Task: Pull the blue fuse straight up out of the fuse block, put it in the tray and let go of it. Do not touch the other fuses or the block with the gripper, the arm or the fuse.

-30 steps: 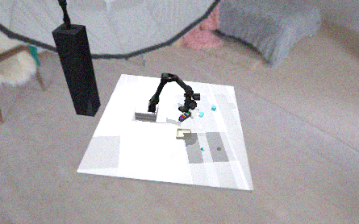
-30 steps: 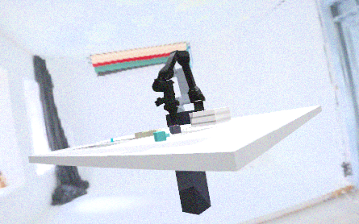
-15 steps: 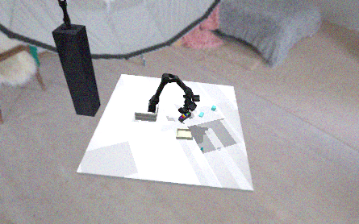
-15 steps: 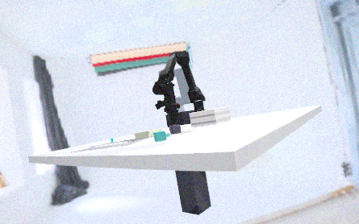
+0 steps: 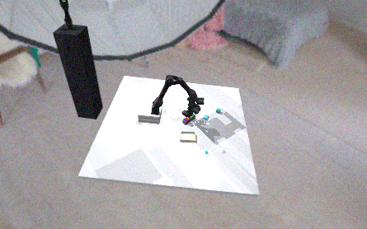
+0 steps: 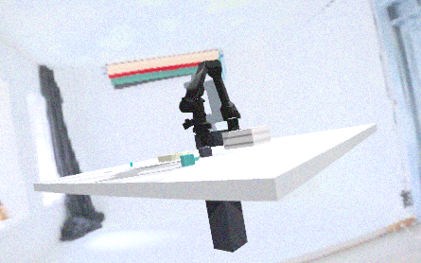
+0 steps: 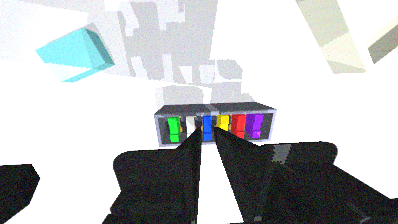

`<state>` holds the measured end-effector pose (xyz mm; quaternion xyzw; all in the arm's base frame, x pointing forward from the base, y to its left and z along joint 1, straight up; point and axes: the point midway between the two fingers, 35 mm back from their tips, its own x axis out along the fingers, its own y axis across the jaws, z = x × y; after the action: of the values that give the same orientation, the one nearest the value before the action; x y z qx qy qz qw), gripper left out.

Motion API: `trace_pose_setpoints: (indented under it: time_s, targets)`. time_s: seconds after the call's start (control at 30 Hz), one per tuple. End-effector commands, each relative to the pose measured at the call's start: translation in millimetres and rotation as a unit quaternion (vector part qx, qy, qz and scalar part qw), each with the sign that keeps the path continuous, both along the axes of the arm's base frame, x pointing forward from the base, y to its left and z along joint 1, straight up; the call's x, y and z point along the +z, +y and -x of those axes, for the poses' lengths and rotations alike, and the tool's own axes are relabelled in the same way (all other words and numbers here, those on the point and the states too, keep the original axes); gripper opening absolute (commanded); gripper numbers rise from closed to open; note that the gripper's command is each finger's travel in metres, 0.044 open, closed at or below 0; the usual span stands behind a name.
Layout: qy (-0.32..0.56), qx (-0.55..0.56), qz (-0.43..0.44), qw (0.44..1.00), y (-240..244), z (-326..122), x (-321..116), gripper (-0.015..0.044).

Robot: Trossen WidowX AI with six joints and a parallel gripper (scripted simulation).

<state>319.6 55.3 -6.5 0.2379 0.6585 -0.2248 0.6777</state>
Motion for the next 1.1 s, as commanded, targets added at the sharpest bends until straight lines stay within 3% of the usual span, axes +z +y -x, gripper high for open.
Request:
trace_pose_setpoints:
  time_s: [0.0,0.57,0.93,1.07]
  targets:
    - [0.001,0.002,0.002,1.0,-0.7,0.2,-2.9,0.0071]
    - [0.001,0.002,0.002,1.0,-0.7,0.1,-10.0,0.0071]
    - [0.0,0.0,0.0,1.0,-0.1,-0.1,-8.9,0.0]
    - [0.0,0.0,0.0,1.0,-0.1,-0.1,-8.6,0.0]
